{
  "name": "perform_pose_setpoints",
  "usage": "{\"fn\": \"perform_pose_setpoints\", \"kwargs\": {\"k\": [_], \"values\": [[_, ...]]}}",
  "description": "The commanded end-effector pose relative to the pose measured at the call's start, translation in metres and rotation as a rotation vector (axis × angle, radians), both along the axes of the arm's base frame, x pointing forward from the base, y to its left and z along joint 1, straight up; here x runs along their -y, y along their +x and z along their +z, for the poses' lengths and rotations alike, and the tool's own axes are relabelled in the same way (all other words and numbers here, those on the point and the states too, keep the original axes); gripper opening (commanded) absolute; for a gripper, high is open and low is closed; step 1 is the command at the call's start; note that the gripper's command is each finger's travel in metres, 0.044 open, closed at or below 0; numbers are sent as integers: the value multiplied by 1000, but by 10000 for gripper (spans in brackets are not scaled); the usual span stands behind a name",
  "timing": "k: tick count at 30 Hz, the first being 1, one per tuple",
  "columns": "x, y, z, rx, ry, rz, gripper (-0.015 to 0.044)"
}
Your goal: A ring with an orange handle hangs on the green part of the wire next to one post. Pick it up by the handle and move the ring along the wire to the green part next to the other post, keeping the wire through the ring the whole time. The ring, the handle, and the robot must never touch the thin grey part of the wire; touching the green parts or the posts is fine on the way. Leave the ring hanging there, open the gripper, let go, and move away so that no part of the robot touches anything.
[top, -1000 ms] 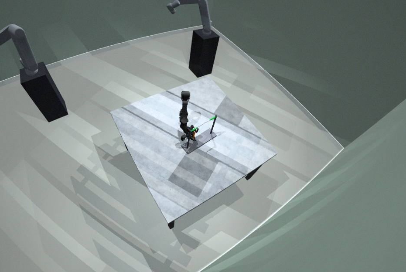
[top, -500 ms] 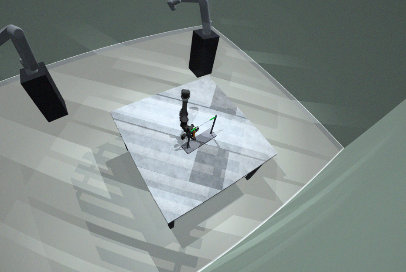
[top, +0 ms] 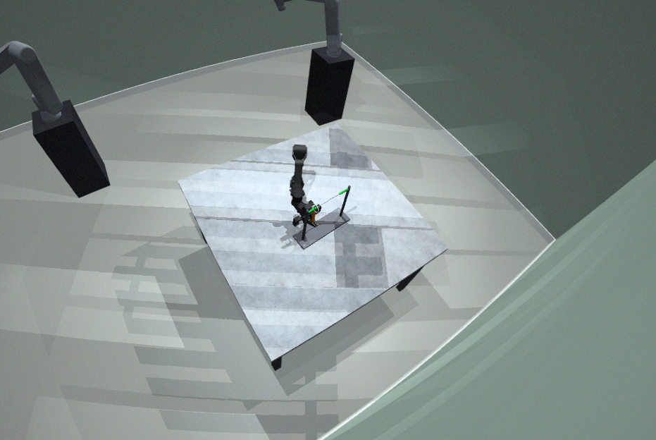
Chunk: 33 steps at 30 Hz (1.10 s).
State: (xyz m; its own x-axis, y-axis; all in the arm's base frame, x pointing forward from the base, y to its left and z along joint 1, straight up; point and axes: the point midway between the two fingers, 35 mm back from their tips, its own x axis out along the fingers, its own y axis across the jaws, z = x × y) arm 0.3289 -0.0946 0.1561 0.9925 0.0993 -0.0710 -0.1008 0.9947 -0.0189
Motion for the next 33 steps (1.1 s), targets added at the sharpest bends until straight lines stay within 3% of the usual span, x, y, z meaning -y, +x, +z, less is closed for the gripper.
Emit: {"fn": "perform_pose_setpoints", "kwargs": {"k": [1, 33], "values": [[0, 0, 0, 0, 2, -3, -150], [-31, -3, 0, -6, 9, -5, -150]]}}
